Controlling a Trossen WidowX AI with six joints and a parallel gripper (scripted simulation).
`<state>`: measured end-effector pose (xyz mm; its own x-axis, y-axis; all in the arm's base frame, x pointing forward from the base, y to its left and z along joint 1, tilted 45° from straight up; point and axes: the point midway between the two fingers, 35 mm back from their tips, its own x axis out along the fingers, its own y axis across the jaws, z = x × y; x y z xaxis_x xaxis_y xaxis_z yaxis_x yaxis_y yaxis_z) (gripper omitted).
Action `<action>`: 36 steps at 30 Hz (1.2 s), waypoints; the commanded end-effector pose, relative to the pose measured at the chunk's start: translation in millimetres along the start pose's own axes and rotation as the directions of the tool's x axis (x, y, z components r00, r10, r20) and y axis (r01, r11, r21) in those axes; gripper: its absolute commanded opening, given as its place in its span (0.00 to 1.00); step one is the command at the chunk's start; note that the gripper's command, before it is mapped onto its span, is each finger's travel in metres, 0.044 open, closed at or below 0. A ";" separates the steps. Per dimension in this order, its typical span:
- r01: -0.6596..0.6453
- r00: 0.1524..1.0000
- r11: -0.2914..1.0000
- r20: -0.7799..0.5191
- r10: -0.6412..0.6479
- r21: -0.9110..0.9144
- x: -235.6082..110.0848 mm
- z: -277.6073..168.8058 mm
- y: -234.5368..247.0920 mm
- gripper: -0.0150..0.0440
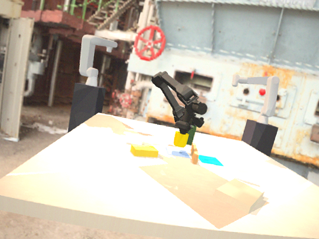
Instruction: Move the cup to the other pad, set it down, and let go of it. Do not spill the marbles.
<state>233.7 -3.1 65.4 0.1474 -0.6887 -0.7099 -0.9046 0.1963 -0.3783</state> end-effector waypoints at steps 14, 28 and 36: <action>0.005 1.000 1.000 -0.003 -0.005 -0.003 -30.8 0.1 1.5 0.25; 0.005 1.000 1.000 -0.002 -0.005 -0.003 -30.8 1.1 1.8 0.25; 0.004 1.000 1.000 0.000 -0.004 0.001 -31.4 14.3 6.0 0.25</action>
<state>228.1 24.2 80.5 0.1489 -0.6942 -0.7042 -0.9066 0.1884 -0.3775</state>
